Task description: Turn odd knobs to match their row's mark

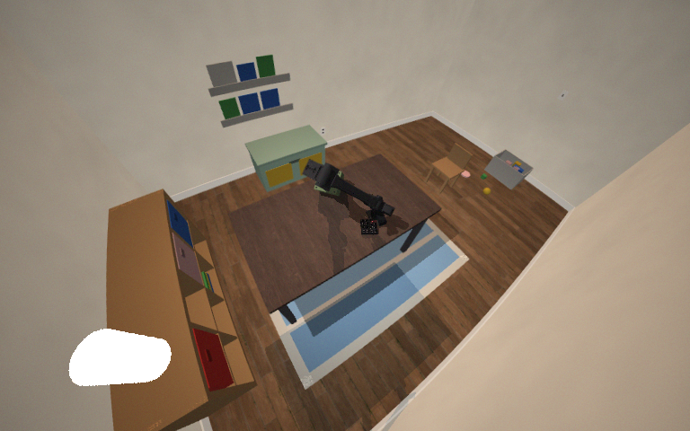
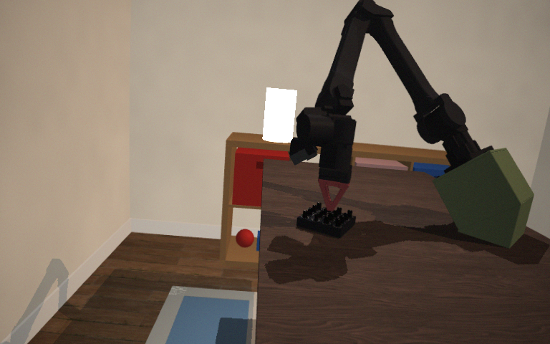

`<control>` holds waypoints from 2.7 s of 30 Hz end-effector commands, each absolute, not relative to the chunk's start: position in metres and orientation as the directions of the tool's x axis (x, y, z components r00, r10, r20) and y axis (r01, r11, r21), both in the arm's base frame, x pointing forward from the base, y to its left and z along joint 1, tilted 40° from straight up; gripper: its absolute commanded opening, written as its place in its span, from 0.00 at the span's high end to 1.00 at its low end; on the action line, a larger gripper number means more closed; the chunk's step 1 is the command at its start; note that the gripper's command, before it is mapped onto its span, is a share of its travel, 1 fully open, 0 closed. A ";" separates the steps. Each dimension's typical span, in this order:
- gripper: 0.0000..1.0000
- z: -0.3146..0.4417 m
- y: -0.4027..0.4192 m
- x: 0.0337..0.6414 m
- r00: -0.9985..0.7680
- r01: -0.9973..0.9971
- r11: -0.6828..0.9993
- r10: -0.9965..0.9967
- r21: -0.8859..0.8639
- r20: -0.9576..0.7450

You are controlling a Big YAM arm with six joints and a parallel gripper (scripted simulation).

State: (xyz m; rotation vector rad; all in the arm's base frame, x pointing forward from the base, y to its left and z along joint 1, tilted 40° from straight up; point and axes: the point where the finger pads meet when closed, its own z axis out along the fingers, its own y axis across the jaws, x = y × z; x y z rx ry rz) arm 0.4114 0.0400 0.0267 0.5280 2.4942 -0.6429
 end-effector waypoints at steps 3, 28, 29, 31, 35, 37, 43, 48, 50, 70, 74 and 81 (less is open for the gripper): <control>0.82 0.021 0.030 0.409 -0.800 0.483 0.805 0.246 -0.344 -0.548; 0.82 0.021 0.030 0.409 -0.800 0.483 0.805 0.246 -0.344 -0.548; 0.82 0.021 0.030 0.409 -0.800 0.483 0.805 0.246 -0.344 -0.548; 0.82 0.021 0.030 0.409 -0.800 0.483 0.805 0.246 -0.344 -0.548; 0.82 0.021 0.030 0.409 -0.800 0.483 0.805 0.246 -0.344 -0.548; 0.82 0.021 0.030 0.409 -0.800 0.483 0.805 0.246 -0.344 -0.548; 0.82 0.021 0.030 0.409 -0.800 0.483 0.805 0.246 -0.344 -0.548; 0.82 0.021 0.030 0.409 -0.800 0.483 0.805 0.246 -0.344 -0.548; 0.82 0.021 0.030 0.409 -0.800 0.483 0.805 0.246 -0.344 -0.548; 0.82 0.030 0.029 0.406 -0.782 0.494 0.808 0.253 -0.320 -0.569; 0.82 0.024 0.027 0.402 -0.790 0.490 0.806 0.250 -0.331 -0.559; 0.82 0.024 0.027 0.402 -0.791 0.489 0.806 0.250 -0.333 -0.558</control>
